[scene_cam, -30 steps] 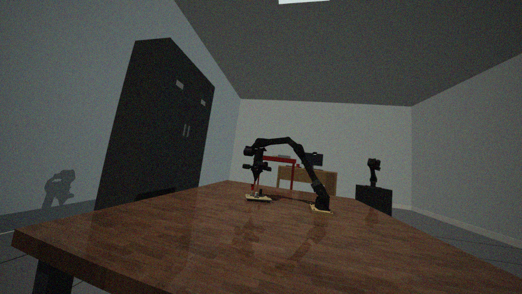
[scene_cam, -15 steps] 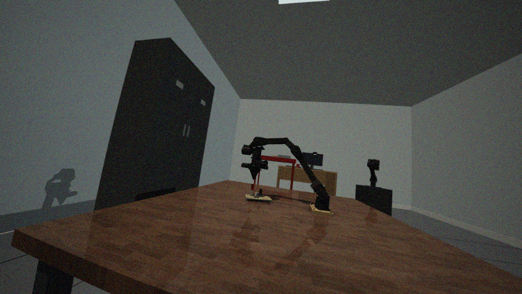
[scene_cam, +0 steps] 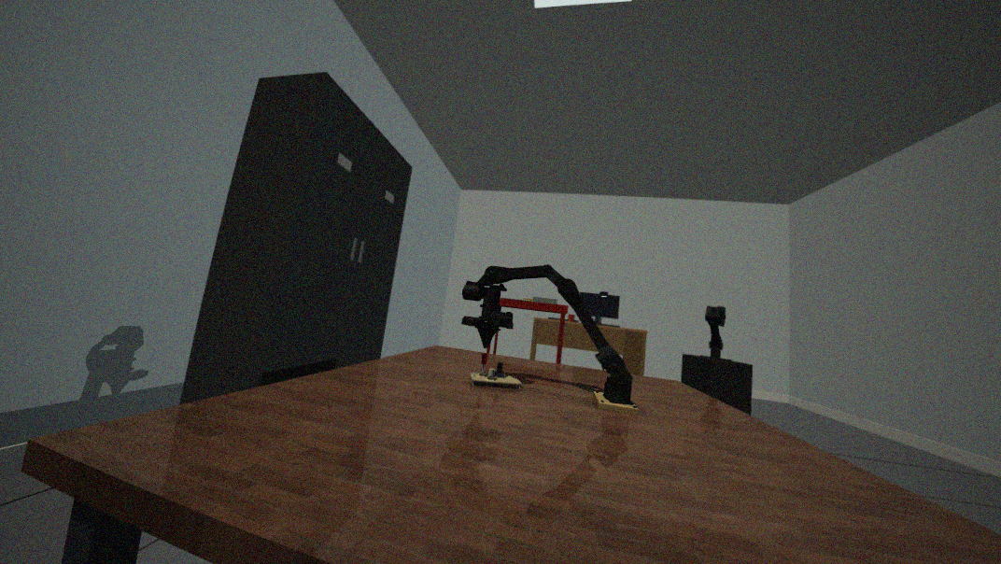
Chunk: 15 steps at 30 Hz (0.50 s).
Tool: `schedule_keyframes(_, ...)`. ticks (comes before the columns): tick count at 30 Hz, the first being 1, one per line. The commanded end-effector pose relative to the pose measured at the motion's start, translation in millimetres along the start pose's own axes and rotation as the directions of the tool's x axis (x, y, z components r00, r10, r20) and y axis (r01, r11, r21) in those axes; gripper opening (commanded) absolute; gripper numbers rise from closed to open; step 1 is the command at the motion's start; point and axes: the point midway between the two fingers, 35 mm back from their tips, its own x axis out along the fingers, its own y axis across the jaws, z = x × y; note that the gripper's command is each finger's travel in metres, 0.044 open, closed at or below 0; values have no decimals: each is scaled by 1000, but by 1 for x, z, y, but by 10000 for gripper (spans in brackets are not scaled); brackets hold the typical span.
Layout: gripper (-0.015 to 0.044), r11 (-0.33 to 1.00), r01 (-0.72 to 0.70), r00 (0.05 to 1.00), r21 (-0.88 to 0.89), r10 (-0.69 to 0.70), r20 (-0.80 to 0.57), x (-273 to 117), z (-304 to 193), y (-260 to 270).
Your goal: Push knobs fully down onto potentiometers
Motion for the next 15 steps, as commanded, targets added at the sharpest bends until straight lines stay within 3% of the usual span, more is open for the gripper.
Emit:
schedule_keyframes(1,0,1000,2,1000,-4,-2,6,7,1,0)
schedule_keyframes(15,0,1000,2,1000,-4,-2,6,13,1,0)
